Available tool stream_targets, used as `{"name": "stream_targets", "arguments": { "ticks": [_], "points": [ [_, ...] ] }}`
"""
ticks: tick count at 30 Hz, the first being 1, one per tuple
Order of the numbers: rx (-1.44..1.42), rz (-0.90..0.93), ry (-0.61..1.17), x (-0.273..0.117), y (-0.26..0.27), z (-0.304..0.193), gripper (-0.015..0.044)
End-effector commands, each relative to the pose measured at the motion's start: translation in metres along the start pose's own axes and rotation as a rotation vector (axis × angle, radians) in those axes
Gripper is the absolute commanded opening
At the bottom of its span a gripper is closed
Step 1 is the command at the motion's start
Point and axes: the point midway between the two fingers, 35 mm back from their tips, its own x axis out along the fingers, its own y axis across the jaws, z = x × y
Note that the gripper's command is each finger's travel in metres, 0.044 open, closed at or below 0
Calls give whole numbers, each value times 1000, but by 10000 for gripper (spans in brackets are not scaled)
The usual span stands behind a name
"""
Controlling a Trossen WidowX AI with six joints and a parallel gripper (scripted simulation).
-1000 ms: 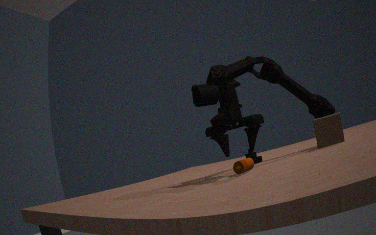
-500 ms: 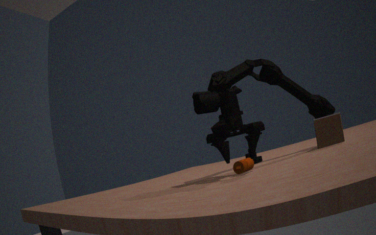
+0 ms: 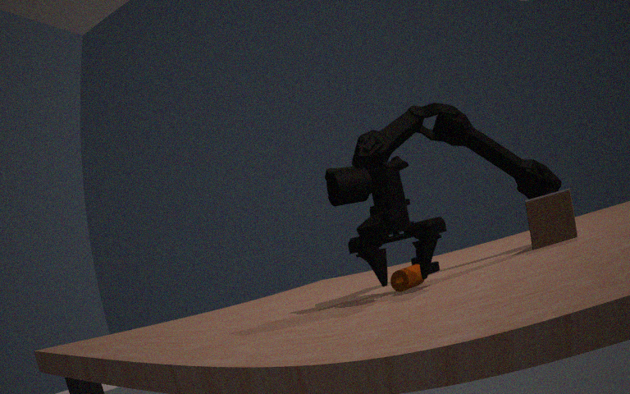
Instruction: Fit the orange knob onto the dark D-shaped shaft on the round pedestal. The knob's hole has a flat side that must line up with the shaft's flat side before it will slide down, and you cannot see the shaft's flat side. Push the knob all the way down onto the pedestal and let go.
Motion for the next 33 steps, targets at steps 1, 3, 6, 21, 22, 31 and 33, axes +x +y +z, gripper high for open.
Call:
{"name": "stream_targets", "arguments": {
  "ticks": [1, 3, 6, 21, 22, 31, 33],
  "points": [
    [-4, -3, 1, 4, 0, 0, 414],
    [-4, -3, 1, 4, 0, 0, 361],
    [-4, -3, 1, 4, 0, 0, 282],
    [-4, -3, 1, 4, 0, 0, 220],
    [-4, -3, 1, 4, 0, 0, 213],
    [-4, -3, -2, 4, 0, -1, 180],
    [-3, -2, -18, 3, 0, -1, 180]
  ]
}}
